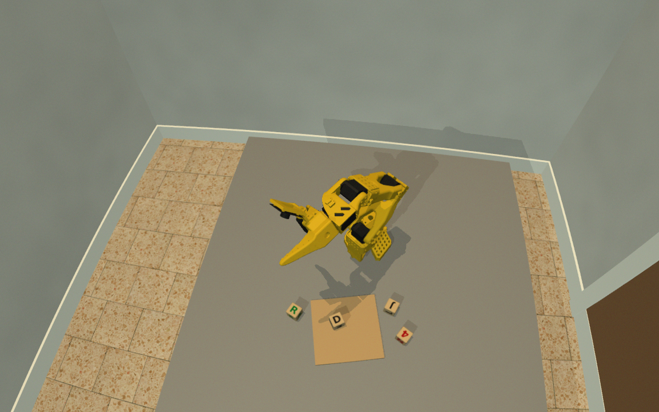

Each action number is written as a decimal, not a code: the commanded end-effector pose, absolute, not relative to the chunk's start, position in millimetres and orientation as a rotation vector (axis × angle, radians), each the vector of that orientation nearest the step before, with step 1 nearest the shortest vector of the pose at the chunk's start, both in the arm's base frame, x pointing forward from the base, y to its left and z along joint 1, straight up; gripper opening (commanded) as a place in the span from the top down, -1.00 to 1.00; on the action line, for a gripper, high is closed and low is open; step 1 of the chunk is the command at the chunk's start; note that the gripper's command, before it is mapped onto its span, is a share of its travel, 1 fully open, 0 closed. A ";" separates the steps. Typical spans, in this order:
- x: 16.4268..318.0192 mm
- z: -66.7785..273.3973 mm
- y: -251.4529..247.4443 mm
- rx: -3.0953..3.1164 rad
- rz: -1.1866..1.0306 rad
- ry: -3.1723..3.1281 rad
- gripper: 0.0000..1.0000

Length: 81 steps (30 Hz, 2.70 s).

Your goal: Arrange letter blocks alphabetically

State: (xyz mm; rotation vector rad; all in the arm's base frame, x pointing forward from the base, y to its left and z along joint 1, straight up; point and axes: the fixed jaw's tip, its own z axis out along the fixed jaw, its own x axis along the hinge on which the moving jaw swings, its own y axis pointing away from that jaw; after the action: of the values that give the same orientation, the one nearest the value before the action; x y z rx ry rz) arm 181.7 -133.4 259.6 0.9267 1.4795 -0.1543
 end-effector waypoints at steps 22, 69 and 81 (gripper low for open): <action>188.7 242.1 -111.4 0.842 -0.136 1.662 -1.00; 188.0 190.7 -64.8 0.620 -0.094 2.097 -1.00; 185.4 182.9 -56.9 0.570 -0.087 2.167 -1.00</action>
State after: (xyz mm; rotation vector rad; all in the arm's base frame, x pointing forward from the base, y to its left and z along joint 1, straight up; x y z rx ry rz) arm 186.1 -61.2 179.0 0.6121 2.1657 -0.0882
